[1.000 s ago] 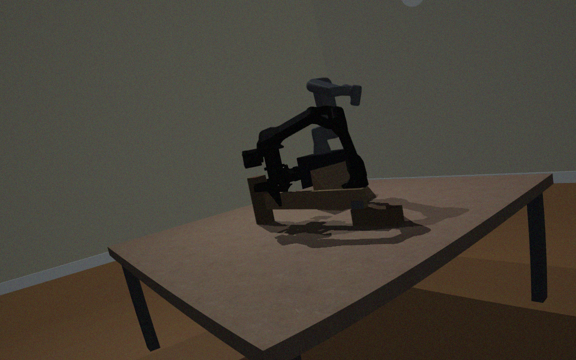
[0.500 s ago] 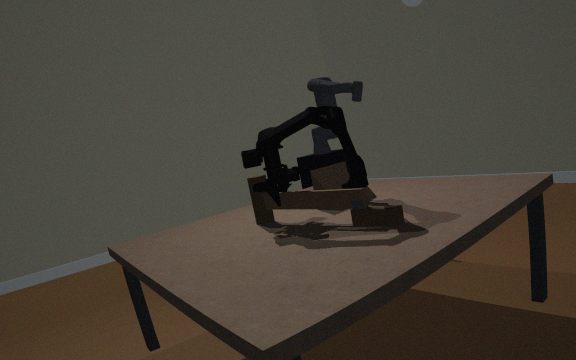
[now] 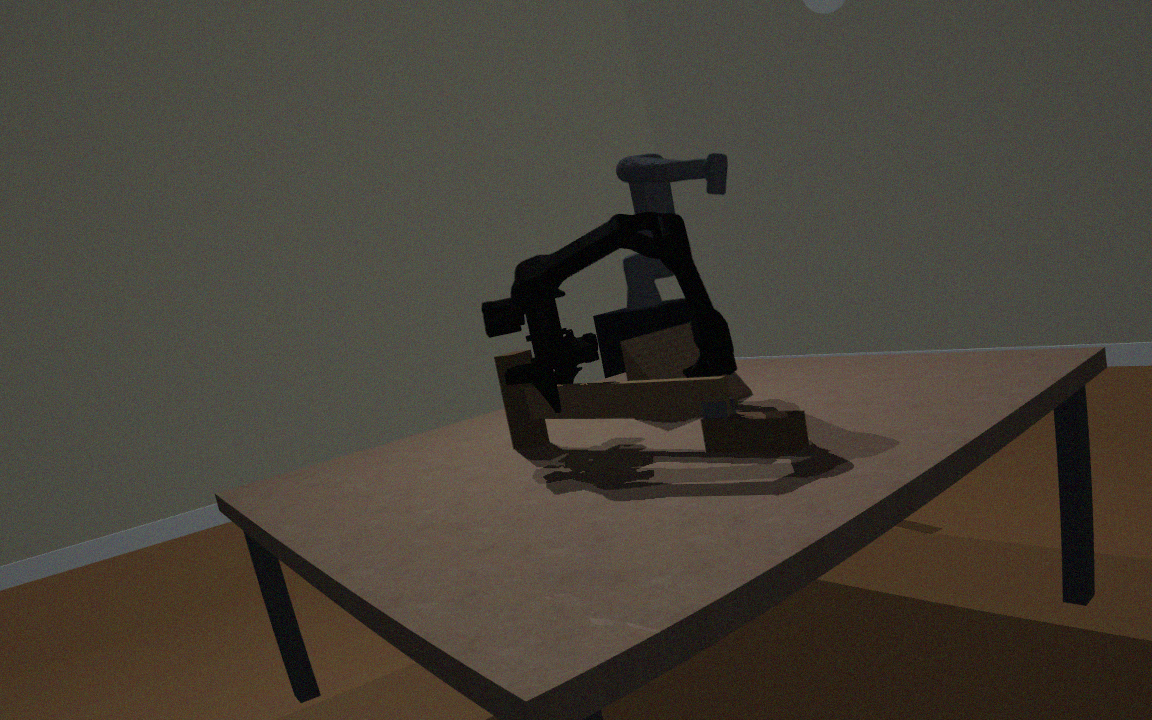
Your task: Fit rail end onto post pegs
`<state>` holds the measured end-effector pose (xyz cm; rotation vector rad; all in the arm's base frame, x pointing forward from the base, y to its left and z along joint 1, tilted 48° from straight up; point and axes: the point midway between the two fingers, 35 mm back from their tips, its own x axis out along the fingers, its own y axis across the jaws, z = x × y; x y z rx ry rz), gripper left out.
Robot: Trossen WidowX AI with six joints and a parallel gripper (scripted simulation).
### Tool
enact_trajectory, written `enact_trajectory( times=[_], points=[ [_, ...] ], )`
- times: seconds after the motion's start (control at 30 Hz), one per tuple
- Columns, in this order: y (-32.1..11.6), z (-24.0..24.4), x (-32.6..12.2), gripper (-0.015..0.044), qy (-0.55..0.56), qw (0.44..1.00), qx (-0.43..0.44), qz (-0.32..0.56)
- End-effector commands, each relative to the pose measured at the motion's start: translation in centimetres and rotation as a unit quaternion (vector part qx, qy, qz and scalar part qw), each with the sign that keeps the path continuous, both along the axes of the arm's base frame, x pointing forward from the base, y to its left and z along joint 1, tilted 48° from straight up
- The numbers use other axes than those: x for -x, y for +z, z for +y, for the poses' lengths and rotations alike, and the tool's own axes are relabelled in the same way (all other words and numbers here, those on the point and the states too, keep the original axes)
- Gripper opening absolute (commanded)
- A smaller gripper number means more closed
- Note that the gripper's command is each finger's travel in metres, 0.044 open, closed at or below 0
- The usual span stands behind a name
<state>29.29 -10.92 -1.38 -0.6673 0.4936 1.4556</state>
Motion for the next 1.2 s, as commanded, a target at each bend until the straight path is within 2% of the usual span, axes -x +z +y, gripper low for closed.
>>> enact_trajectory(
  times=[0.0,0.37,0.53,0.7,1.17],
  points=[
    [0.0,0.0,0.0,0.0157,0.000,1.000,0.000,0.000],
    [0.0,0.0,0.0,0.0440,0.000,1.000,0.000,0.000],
    [0.2,0.0,0.0,0.0440,-0.001,1.000,0.000,0.000],
    [4.2,-0.1,0.6,0.0440,-0.004,1.000,0.003,-0.004],
    [4.2,-0.1,0.6,0.0440,-0.004,1.000,0.003,-0.004]
  ],
)
